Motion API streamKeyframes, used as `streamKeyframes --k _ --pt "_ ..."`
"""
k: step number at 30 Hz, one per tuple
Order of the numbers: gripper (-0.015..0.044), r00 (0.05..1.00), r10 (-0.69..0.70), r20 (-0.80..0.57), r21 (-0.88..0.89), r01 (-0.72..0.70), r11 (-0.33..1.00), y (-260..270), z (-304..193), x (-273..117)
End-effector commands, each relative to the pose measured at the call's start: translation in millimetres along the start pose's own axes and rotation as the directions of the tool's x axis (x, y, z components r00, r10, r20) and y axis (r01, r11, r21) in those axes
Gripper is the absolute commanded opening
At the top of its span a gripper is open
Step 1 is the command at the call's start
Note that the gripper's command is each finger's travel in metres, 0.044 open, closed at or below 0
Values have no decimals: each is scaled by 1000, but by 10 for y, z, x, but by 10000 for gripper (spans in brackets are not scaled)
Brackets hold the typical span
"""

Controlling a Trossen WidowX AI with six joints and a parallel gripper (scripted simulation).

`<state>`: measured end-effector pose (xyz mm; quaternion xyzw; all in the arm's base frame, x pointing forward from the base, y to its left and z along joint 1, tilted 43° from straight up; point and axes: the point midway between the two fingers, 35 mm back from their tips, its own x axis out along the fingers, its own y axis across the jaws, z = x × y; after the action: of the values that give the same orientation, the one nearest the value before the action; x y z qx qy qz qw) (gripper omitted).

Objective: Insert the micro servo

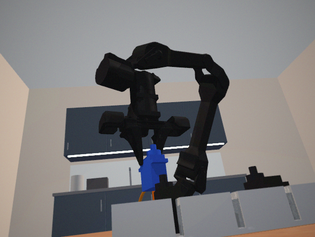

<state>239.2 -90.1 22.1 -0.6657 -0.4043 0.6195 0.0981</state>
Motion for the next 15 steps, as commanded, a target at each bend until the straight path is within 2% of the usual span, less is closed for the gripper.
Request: streamKeyframes --k 1,15 --pt "0 1000 -4 -3 7 4 1000 62 -85 3" --pt "0 1000 -8 -4 8 8 1000 -502 -237 3"
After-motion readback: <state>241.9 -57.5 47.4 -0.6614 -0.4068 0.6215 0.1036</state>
